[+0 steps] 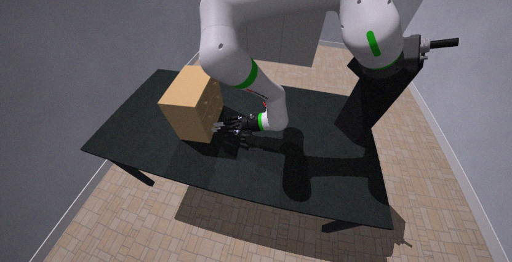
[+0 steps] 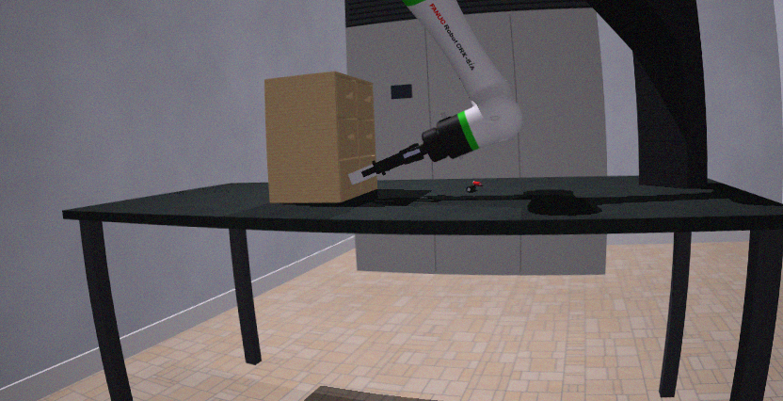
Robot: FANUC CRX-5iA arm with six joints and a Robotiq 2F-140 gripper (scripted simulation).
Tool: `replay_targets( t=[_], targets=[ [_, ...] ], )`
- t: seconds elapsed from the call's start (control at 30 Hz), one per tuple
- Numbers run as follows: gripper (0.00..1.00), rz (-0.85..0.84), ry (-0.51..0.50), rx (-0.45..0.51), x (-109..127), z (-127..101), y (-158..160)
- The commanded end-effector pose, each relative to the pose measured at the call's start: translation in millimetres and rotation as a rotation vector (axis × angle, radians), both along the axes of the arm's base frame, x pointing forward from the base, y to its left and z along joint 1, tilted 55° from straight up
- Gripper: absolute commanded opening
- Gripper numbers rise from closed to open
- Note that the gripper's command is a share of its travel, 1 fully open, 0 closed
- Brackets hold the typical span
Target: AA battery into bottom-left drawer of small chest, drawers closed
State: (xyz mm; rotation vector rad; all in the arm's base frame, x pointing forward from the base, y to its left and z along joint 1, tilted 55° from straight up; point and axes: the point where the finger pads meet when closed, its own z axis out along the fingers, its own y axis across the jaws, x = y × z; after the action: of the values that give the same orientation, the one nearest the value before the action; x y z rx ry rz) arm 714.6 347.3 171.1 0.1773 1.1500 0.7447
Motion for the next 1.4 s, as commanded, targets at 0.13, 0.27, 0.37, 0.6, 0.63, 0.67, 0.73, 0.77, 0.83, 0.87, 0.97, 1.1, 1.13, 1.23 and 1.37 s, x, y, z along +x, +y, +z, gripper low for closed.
replay_targets(
  t=[0.13, 0.27, 0.37, 0.6, 0.63, 0.67, 0.73, 0.77, 0.83, 0.87, 0.97, 1.1, 1.13, 1.23, 1.37],
  targets=[
    [0.20, 0.000, 0.000, 0.000, 0.0, 0.0, -0.1],
    [0.20, 0.000, 0.000, 0.000, 0.0, 0.0, -0.1],
    [0.08, 0.000, 0.000, 0.000, 0.0, 0.0, -0.1],
    [0.08, 0.000, 0.000, 0.000, 0.0, 0.0, -0.1],
    [0.08, 0.000, 0.000, 0.000, 0.0, 0.0, -0.1],
    [0.08, 0.000, 0.000, 0.000, 0.0, 0.0, -0.1],
    [0.08, 0.000, 0.000, 0.000, 0.0, 0.0, -0.1],
    [0.08, 0.000, 0.000, 0.000, 0.0, 0.0, -0.1],
    [0.08, 0.000, 0.000, 0.000, 0.0, 0.0, -0.1],
    [0.08, 0.000, 0.000, 0.000, 0.0, 0.0, -0.1],
    [0.08, 0.000, 0.000, 0.000, 0.0, 0.0, -0.1],
    [0.08, 0.000, 0.000, 0.000, 0.0, 0.0, -0.1],
    [0.08, 0.000, 0.000, 0.000, -0.1, -0.1, -0.1],
    [0.08, 0.000, 0.000, 0.000, -0.3, -0.3, -0.1],
    [0.08, 0.000, 0.000, 0.000, -0.6, -0.6, -0.1]
  ],
)
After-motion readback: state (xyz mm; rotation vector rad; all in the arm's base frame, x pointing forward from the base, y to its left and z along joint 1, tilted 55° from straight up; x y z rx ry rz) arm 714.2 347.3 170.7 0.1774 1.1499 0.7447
